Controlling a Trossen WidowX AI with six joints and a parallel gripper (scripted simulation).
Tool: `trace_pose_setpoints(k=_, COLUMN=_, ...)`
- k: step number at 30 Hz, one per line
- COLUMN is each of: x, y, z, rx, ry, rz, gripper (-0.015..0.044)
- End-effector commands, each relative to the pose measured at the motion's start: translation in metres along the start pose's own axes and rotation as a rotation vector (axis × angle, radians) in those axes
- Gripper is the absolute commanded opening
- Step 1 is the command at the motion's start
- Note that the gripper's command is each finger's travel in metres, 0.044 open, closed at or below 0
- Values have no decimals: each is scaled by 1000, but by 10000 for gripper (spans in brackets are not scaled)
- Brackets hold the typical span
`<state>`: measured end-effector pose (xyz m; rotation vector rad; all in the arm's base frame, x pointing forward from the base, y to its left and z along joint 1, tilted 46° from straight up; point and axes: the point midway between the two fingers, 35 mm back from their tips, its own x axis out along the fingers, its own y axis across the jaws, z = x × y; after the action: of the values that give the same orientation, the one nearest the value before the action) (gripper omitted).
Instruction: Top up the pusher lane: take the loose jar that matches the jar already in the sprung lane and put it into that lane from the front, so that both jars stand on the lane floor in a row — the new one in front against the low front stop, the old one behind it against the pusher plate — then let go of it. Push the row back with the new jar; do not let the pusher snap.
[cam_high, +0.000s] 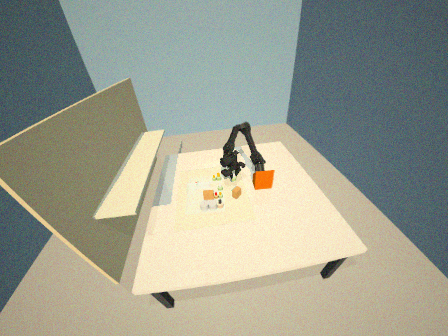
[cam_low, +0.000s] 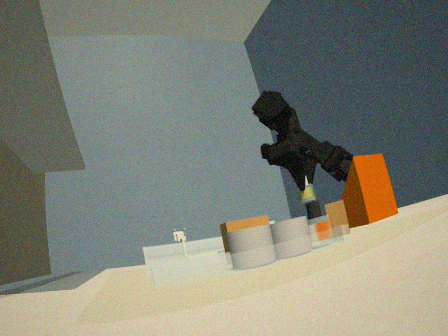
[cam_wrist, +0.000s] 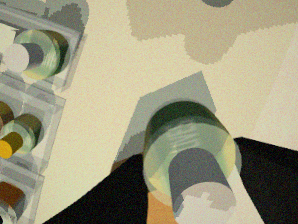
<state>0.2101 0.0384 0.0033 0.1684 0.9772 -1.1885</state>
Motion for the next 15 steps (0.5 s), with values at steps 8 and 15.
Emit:
trace_pose_setpoints(k=8, x=12, y=22, z=12, rx=-329, ry=-2, rz=-2, gripper=0)
trace_pose_setpoints(k=15, x=19, y=33, z=18, rx=-528, ry=-3, rz=-2, gripper=0)
